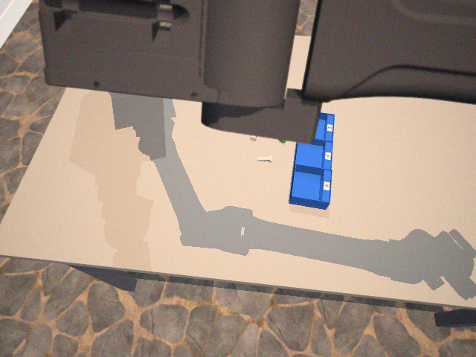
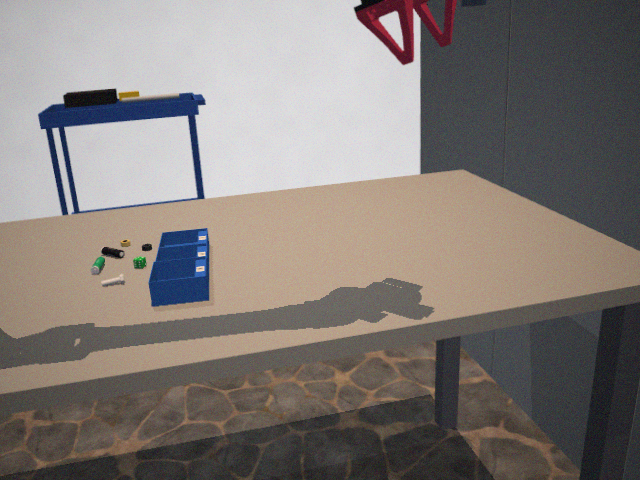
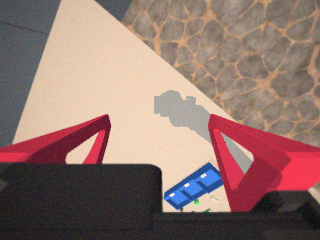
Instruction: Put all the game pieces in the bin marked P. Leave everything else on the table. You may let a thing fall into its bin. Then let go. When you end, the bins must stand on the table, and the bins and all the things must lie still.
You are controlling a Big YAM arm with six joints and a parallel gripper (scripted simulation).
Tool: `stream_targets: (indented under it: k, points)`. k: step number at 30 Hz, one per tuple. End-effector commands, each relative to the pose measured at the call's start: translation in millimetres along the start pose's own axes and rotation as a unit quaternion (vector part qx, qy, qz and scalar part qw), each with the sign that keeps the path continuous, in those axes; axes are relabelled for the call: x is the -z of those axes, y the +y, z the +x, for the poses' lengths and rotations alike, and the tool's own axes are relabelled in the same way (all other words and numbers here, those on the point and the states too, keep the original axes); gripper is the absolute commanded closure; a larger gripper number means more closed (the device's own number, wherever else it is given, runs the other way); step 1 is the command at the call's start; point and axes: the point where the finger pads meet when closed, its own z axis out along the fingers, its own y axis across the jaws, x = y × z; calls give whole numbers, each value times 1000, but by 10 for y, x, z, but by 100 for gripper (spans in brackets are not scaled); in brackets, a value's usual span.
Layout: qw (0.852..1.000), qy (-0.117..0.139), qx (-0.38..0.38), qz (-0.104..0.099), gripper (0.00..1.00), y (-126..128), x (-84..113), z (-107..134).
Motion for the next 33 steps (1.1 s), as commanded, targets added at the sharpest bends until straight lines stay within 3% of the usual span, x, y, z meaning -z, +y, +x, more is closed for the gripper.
stream_targets:
  k: [1,17,18,33]
  points:
    - [1000,-3,-3,-4,0,0,57,-35]
    - [1000,-3,-3,-4,0,0,57,-35]
    - [1000,0,0,0,91,2,4,-1]
    - [1000,0,0,0,91,2,4,-1]
